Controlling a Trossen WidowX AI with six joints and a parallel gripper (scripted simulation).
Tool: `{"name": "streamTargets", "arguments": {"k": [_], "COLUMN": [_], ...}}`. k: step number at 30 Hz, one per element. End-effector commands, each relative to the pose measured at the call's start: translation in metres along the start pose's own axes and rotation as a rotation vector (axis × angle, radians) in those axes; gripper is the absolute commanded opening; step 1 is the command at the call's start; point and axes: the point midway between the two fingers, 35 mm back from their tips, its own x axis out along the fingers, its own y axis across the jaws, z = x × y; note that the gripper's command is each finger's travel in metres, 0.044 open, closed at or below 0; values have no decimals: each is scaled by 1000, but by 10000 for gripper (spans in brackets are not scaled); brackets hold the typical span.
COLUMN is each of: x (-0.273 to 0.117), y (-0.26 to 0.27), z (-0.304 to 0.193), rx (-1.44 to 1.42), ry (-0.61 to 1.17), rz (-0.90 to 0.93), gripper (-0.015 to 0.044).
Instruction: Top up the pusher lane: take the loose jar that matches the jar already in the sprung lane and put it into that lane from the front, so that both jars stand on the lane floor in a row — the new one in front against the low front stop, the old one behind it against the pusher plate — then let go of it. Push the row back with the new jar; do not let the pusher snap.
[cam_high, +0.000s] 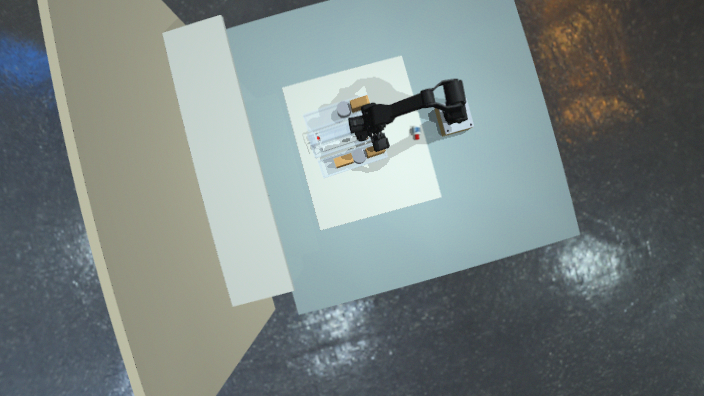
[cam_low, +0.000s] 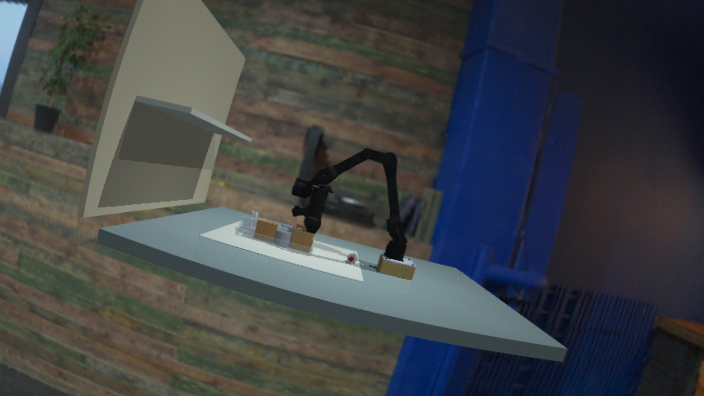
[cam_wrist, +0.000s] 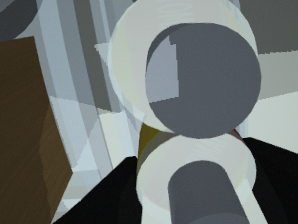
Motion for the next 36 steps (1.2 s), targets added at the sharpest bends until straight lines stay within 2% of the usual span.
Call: {"name": "streamTargets", "arguments": {"k": [1, 3, 14, 23, 36], "x": [0, 0, 0, -19, -21], "y": [0, 0, 0, 0, -1], "z": [-1, -1, 0, 0, -14], "rx": [-1, -1, -1, -1, -1], "ry": [-1, -1, -1, -1, 0], "rz": [1, 1, 1, 1, 0], "gripper": [0, 0, 289, 295, 295]}}
